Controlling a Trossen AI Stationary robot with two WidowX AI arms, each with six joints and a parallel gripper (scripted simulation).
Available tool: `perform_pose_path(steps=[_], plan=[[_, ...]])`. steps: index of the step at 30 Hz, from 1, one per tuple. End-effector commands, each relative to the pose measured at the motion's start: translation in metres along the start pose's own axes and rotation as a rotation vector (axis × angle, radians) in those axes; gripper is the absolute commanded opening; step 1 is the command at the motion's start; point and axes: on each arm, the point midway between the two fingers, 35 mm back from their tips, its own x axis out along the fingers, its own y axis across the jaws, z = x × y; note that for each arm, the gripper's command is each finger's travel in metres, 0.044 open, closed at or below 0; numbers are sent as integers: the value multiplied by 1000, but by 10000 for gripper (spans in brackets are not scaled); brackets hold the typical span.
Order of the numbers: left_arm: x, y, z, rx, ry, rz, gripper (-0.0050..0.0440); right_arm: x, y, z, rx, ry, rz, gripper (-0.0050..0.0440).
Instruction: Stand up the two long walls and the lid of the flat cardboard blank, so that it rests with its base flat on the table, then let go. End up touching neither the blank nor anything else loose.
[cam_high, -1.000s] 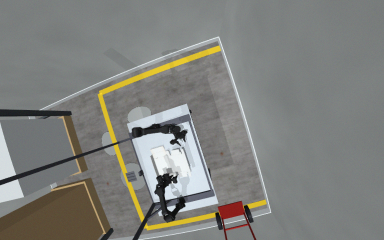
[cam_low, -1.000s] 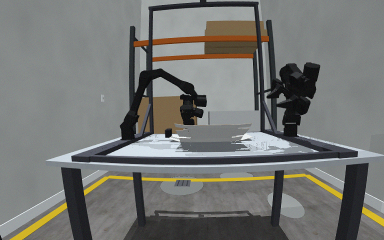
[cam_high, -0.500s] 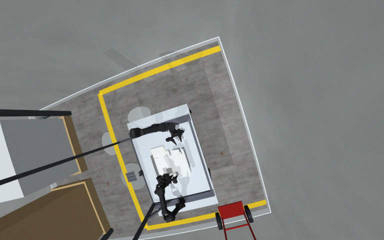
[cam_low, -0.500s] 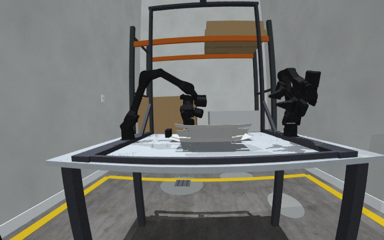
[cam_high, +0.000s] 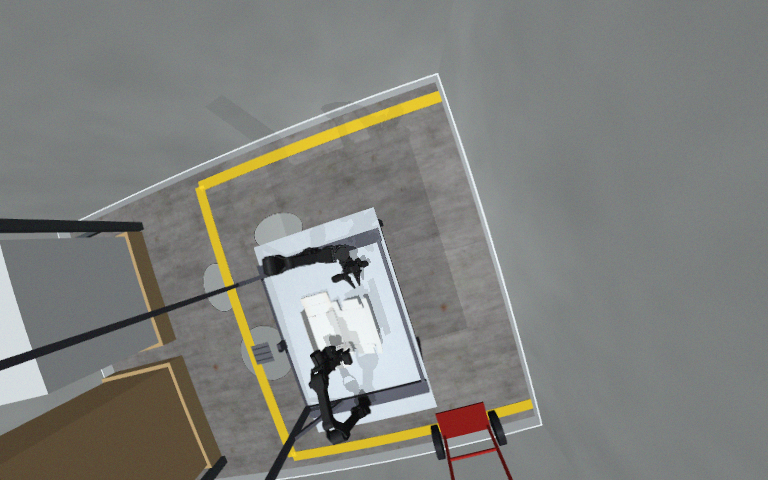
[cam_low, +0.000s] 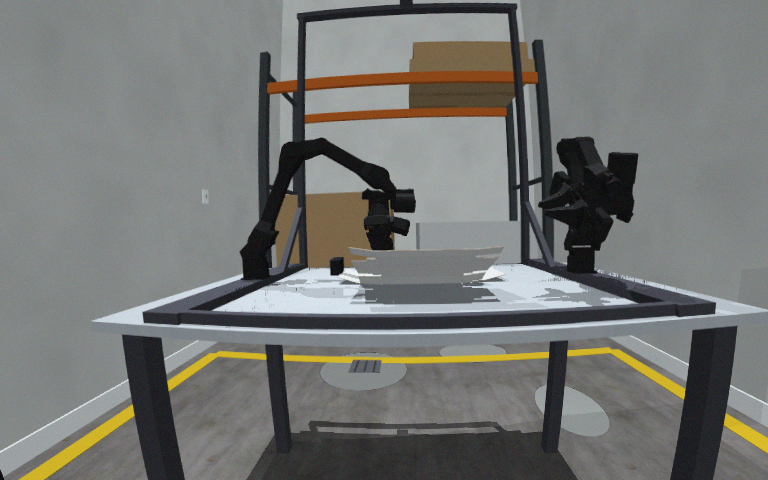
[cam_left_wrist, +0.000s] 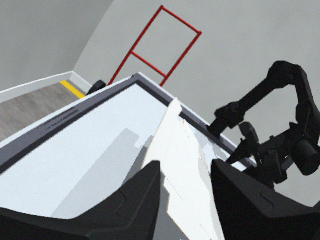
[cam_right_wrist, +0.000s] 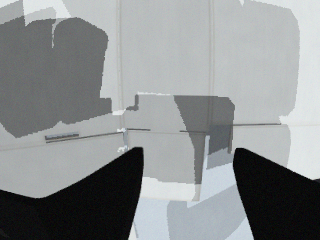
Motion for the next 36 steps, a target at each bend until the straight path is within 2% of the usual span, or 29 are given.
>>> perform_pose_path(steps=[1, 3, 12, 23, 36], plan=[[9, 10, -9, -22, -4, 1, 36, -9, 13, 13, 24, -51, 60, 203], [11, 13, -11, -20, -3, 2, 0, -10, 17, 16, 27, -59, 78, 203], [22, 21, -20, 6, -10, -1, 0, -13, 37, 27, 36, -90, 155, 203], [39, 34, -46, -19, -2, 3, 0, -22, 72, 45, 45, -145, 299, 203], [51, 36, -63, 20, -24, -9, 0, -33, 104, 59, 44, -189, 429, 203]])
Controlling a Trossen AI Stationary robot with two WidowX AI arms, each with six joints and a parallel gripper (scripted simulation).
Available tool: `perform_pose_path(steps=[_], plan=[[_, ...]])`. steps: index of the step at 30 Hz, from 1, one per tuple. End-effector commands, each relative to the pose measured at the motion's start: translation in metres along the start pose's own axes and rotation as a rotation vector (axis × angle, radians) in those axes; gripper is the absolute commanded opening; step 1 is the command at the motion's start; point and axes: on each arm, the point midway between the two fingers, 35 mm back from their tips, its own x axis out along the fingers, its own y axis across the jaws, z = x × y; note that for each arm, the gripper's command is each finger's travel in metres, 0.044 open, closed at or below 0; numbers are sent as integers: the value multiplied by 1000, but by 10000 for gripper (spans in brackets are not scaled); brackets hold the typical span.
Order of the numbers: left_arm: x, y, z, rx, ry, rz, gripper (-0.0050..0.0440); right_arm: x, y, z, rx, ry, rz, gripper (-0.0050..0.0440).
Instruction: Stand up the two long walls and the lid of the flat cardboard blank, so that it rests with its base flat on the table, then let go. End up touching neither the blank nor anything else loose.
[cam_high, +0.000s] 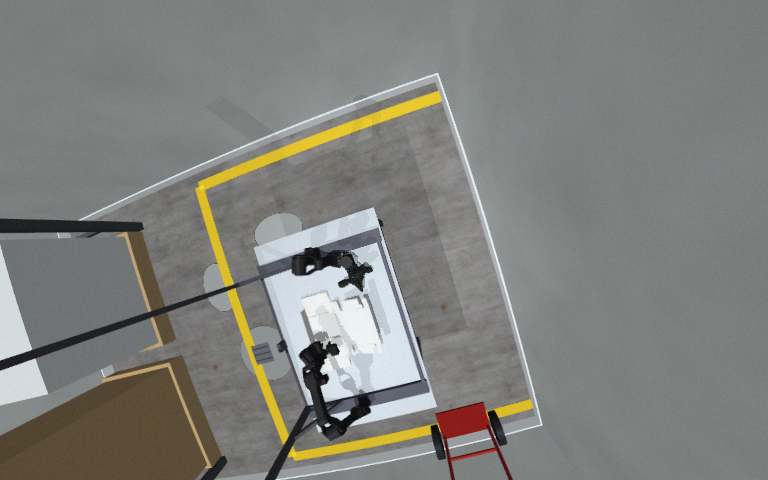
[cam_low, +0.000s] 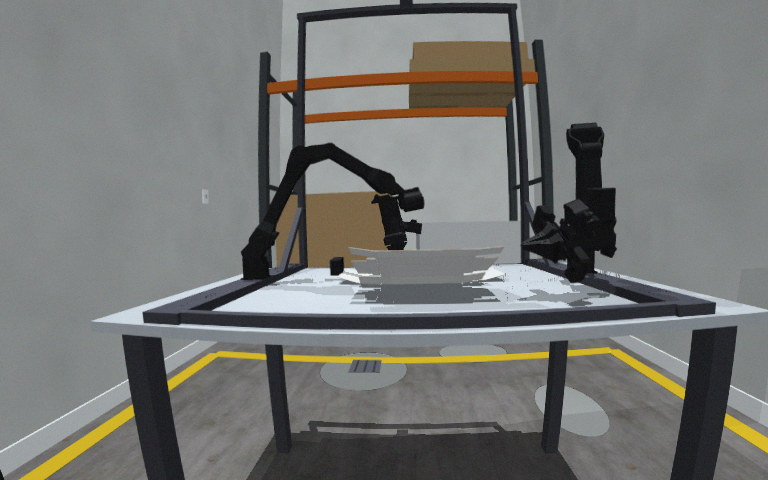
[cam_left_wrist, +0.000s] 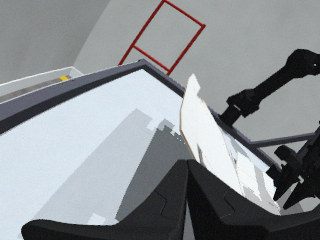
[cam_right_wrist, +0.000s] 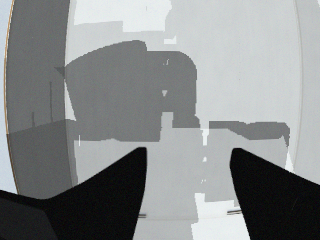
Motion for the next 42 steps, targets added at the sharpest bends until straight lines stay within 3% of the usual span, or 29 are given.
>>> perform_pose_path(steps=[1, 10, 42], plan=[[3, 0, -3, 13, -23, -7, 0, -8, 12, 11, 6, -40, 46, 203], [3, 0, -4, 13, -23, -7, 0, -8, 12, 11, 6, -40, 47, 203], [3, 0, -4, 13, -23, -7, 0, 37, 13, 0, 5, -33, 46, 203]])
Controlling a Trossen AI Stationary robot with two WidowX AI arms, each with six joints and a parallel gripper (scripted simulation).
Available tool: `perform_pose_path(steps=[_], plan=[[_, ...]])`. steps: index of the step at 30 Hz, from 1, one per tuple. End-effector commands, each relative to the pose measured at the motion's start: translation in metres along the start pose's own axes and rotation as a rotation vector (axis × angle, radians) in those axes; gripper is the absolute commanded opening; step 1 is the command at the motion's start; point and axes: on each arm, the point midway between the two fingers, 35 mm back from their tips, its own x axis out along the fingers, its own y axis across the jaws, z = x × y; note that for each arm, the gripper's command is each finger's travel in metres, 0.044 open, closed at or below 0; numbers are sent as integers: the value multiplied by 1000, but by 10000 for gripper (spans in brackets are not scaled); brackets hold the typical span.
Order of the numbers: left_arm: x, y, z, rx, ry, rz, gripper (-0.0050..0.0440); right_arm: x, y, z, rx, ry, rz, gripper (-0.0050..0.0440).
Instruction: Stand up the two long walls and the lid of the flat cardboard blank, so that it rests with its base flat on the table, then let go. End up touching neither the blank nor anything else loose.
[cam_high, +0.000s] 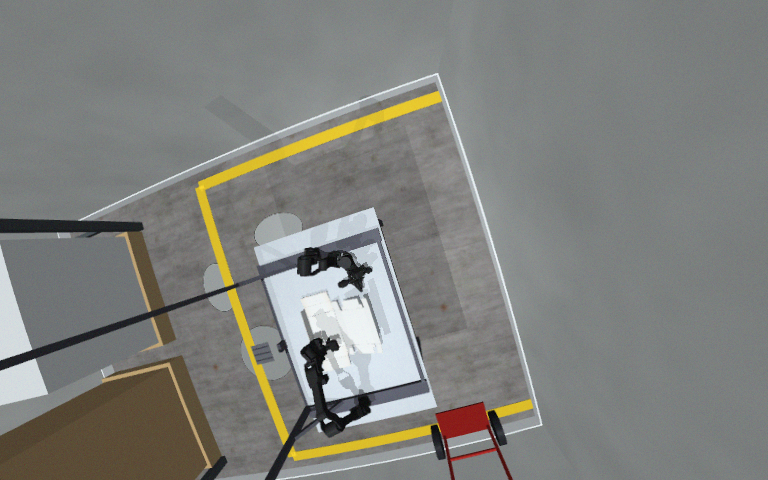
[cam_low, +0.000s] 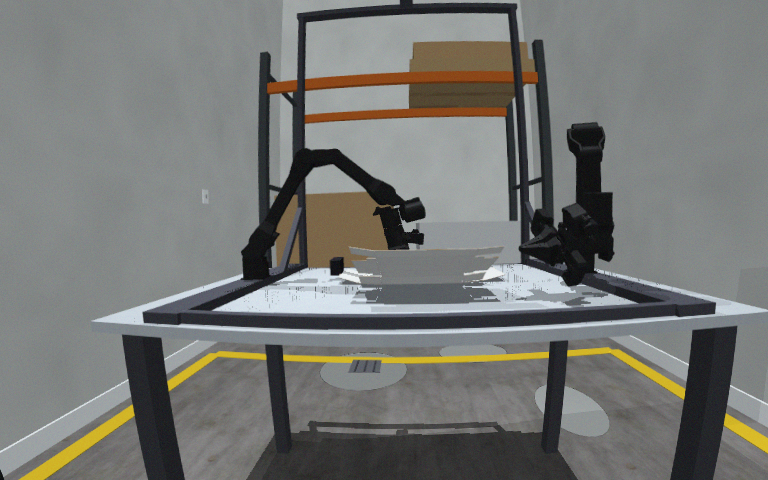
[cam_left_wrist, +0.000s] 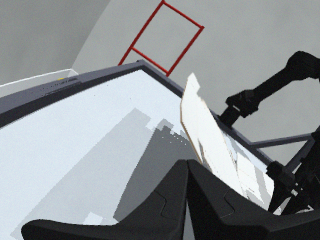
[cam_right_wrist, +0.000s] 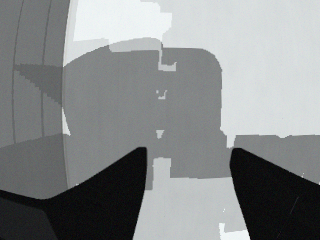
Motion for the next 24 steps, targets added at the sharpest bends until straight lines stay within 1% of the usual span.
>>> perform_pose_path(steps=[1, 4, 10, 16, 20, 24], plan=[[0, -1, 4, 12, -9, 1, 0, 3, 0, -3, 6, 3, 5, 203], [0, -1, 4, 12, -9, 1, 0, 11, -1, -7, 6, 9, 3, 203], [0, -1, 4, 12, -9, 1, 0, 29, -8, -30, 6, 29, -5, 203], [0, -1, 4, 12, -9, 1, 0, 38, -14, -48, 6, 15, 0, 203], [0, -1, 4, 12, -9, 1, 0, 37, -13, -48, 7, -2, 7, 203], [0, -1, 4, 12, -9, 1, 0, 34, -6, -40, 5, -18, 14, 203]])
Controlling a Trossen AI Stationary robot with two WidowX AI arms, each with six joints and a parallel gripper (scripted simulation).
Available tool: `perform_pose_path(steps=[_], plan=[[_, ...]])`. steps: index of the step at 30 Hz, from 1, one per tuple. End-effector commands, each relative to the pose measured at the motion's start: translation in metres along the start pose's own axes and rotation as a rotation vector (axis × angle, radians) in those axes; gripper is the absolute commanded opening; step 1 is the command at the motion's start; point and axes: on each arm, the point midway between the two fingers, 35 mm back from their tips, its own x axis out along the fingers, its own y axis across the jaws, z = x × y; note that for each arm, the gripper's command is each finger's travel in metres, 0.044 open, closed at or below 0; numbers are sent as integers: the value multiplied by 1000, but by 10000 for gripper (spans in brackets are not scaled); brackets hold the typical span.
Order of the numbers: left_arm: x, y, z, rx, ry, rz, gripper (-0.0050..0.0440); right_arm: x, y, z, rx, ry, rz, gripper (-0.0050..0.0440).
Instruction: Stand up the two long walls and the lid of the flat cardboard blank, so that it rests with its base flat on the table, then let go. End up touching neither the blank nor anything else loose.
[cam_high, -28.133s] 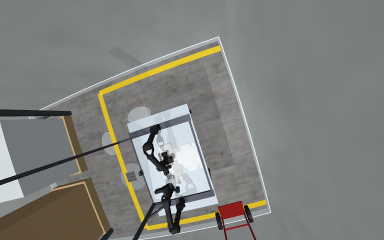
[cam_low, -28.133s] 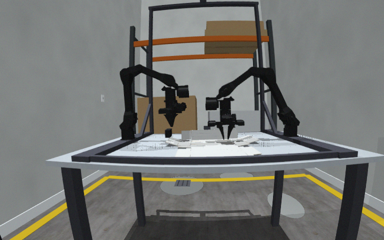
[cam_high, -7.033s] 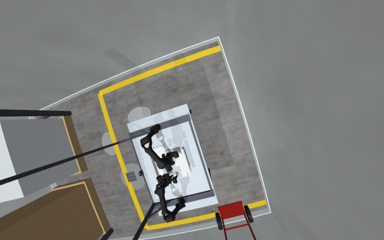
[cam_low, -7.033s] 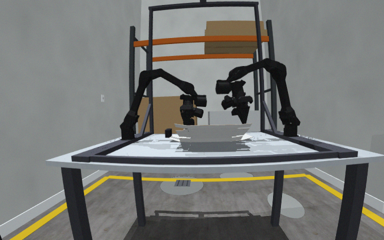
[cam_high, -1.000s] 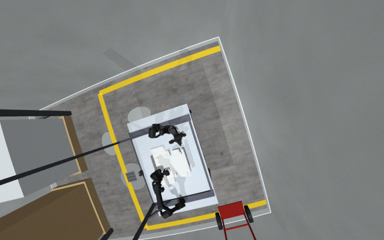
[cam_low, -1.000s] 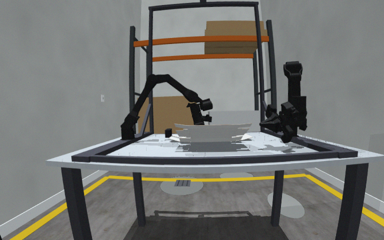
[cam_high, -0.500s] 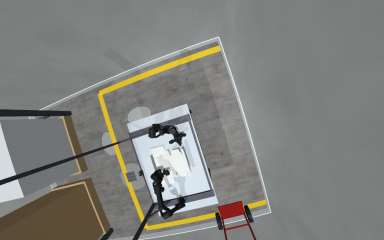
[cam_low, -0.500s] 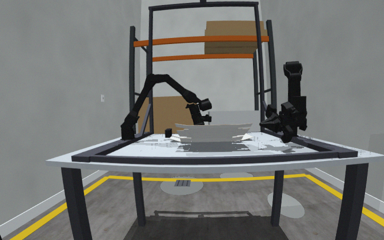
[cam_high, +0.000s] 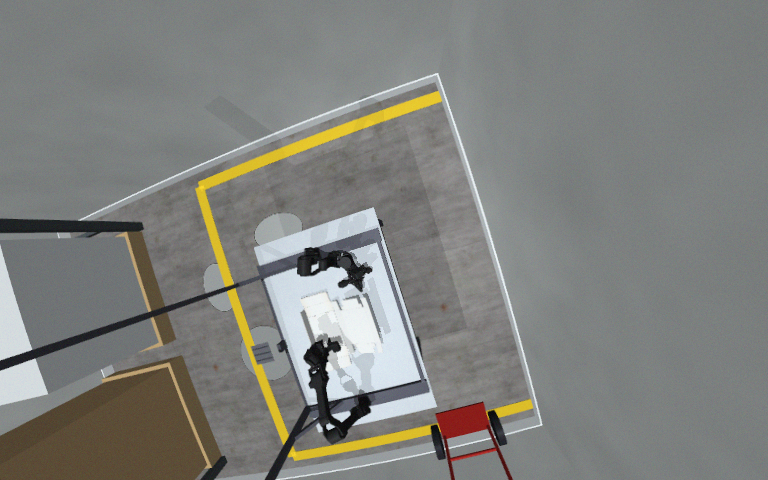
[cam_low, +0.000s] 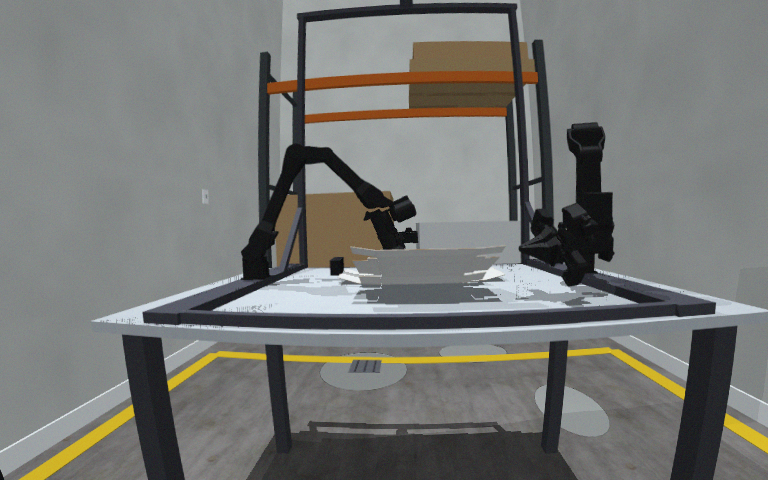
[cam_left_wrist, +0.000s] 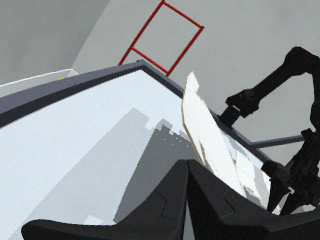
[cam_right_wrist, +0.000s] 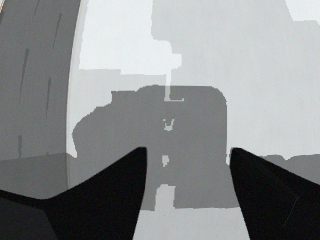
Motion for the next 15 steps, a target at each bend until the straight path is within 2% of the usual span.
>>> perform_pose_path(steps=[1, 4, 9, 11, 15], plan=[[0, -1, 4, 12, -9, 1, 0, 29, -3, -37, -6, 126, -23, 203], [0, -1, 4, 12, -9, 1, 0, 28, 1, -33, -5, 131, -26, 203], [0, -1, 5, 12, -9, 1, 116, 27, 2, -33, -2, 143, -33, 203], [0, -1, 5, 12, -9, 1, 116, 27, 2, -33, -2, 143, -33, 203], [0, -1, 5, 12, -9, 1, 212, 30, 0, -37, -1, 145, -34, 203]])
